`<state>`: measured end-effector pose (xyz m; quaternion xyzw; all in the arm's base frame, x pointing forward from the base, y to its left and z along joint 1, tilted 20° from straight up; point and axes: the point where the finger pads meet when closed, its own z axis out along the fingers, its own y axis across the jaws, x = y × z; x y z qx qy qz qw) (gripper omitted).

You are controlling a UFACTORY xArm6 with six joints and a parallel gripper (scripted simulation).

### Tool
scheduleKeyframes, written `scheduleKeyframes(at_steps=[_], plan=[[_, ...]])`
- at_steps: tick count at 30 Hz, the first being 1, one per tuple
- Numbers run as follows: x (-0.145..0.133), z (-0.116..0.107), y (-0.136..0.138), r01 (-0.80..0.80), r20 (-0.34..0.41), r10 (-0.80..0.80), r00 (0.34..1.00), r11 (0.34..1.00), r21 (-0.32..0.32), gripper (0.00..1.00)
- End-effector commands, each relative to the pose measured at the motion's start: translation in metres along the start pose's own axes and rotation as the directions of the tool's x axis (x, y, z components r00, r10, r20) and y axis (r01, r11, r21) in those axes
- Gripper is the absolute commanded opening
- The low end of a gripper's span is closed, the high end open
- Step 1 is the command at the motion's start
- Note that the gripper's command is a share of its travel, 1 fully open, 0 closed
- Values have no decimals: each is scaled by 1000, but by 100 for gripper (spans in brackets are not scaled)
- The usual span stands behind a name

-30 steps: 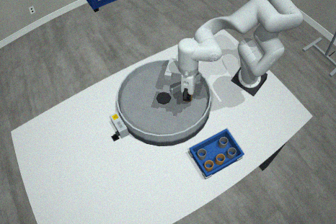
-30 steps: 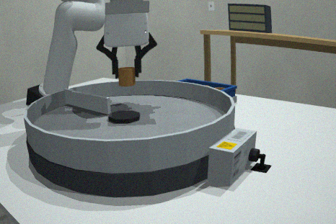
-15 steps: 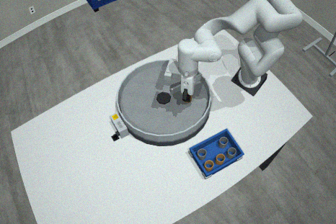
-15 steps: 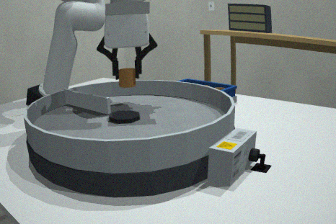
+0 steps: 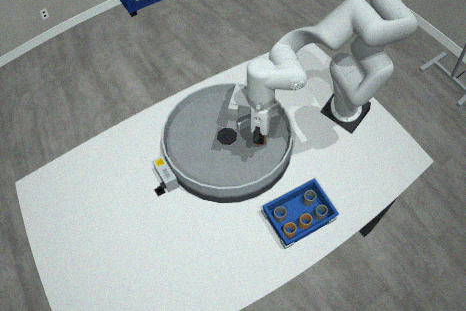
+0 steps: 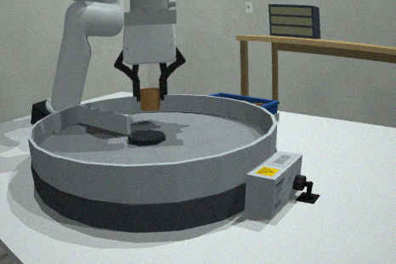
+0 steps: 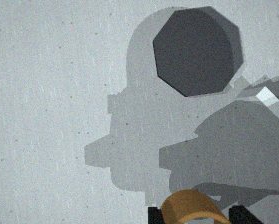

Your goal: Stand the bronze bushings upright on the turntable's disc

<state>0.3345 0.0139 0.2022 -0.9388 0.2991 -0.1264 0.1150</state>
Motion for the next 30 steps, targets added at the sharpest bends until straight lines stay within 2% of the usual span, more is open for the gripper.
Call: scheduleKeyframes(at_steps=[1,12,30], plan=[[1,5,-1,0,-2,0,1000,1000,2,0],[1,18,-1,0,-2,0,1000,1000,2,0],[1,19,-1,0,-2,0,1000,1000,2,0]])
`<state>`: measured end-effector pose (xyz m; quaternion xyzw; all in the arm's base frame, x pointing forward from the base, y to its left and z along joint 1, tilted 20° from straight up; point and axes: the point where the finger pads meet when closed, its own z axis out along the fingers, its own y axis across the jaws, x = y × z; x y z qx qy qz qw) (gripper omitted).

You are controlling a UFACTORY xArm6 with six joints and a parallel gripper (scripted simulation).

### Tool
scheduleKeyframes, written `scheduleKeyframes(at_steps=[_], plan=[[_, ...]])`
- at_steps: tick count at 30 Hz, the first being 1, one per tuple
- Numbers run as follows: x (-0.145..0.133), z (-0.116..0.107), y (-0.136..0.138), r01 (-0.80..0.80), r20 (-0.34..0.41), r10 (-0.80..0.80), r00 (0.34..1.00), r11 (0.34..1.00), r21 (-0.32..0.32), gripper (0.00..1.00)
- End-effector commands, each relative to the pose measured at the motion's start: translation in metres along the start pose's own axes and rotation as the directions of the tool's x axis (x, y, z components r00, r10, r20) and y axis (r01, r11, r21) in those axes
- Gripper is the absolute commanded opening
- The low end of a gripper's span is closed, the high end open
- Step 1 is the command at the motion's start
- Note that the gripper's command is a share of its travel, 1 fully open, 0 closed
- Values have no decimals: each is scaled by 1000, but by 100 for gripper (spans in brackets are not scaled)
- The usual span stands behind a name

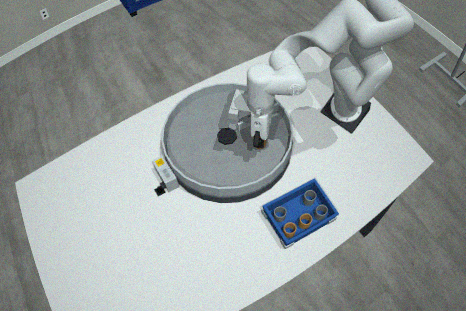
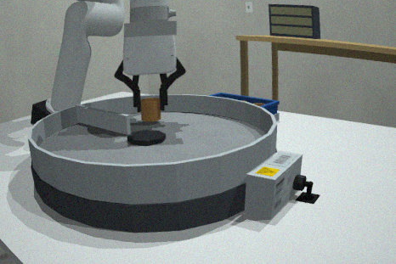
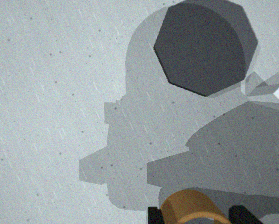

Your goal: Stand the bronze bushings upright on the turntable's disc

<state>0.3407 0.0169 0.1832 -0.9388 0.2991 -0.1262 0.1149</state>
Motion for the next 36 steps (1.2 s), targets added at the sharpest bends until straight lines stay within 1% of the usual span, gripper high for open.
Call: scheduleKeyframes(at_steps=[1,36], plan=[[1,-1,-1,0,-3,0,1000,1000,2,0],[1,5,-1,0,-3,0,1000,1000,2,0]])
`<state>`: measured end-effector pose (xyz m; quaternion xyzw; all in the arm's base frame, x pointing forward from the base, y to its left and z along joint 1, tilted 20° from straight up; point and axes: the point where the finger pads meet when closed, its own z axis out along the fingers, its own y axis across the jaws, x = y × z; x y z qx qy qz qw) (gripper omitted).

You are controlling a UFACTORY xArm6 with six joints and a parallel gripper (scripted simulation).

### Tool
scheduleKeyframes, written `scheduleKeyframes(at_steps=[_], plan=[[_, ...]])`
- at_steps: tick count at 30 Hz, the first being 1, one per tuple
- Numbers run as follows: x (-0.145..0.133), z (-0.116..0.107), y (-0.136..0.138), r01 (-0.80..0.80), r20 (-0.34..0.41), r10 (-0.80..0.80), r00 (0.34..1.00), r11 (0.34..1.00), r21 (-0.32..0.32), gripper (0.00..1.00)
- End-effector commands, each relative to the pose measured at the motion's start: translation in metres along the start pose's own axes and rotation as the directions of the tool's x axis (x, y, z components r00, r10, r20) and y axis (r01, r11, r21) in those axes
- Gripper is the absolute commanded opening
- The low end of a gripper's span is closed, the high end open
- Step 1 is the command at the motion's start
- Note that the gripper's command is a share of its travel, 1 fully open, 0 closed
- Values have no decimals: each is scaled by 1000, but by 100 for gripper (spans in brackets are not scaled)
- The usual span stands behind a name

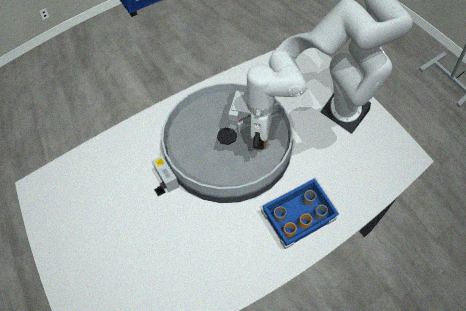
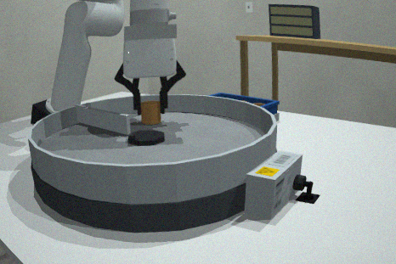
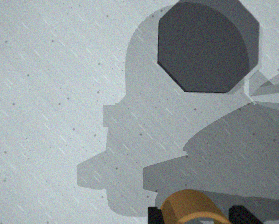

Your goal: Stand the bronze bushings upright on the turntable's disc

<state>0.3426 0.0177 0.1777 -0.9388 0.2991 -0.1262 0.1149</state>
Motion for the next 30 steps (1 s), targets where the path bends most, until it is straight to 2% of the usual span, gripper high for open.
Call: scheduleKeyframes(at_steps=[1,7,8,30], plan=[[1,-1,-1,0,-3,0,1000,1000,2,0],[1,-1,-1,0,-3,0,1000,1000,2,0],[1,-1,-1,0,-3,0,1000,1000,2,49],[1,-1,-1,0,-3,0,1000,1000,2,49]])
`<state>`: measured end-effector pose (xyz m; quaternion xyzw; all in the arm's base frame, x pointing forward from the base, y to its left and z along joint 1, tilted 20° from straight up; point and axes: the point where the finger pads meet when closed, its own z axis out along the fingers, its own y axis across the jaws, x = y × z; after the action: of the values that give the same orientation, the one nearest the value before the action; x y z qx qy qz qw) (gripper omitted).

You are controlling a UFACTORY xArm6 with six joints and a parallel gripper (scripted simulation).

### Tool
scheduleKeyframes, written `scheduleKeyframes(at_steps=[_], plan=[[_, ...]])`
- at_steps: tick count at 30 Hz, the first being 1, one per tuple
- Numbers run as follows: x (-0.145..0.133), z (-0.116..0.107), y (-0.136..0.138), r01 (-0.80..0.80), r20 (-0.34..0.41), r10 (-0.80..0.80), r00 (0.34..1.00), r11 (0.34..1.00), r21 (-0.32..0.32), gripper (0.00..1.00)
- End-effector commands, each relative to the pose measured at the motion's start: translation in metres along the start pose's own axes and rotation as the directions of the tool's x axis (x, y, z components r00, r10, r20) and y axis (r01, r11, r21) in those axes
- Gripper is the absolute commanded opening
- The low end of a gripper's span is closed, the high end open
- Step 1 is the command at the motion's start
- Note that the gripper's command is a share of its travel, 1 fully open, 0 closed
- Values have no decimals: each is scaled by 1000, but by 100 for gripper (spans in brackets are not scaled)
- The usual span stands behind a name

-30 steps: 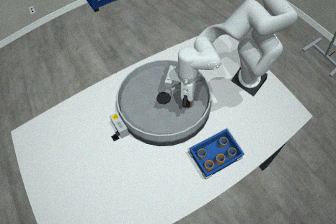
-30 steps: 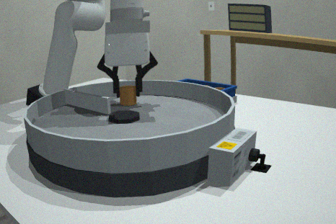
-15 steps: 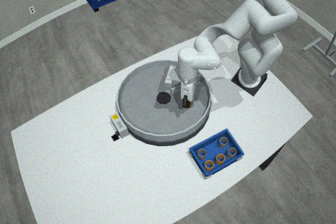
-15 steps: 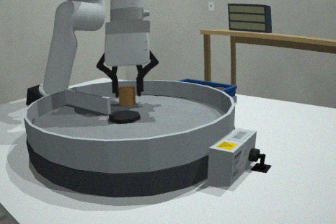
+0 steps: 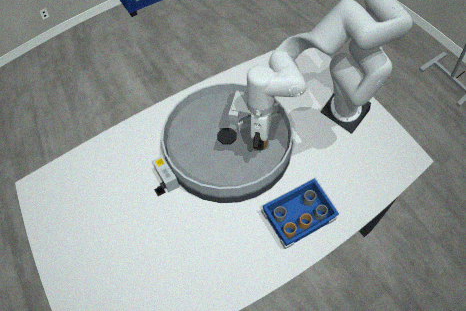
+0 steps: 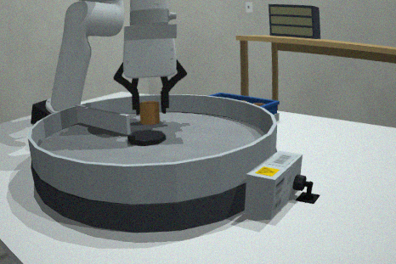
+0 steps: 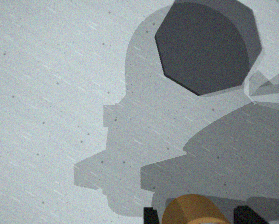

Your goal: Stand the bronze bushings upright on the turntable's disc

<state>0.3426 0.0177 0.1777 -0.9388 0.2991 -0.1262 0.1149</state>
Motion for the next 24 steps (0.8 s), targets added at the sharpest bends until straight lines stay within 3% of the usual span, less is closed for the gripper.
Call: scheduleKeyframes(at_steps=[1,14,24], plan=[[1,-1,-1,0,-3,0,1000,1000,2,49],[1,-3,-1,0,-3,0,1000,1000,2,49],[1,-33,-1,0,-3,0,1000,1000,2,49]])
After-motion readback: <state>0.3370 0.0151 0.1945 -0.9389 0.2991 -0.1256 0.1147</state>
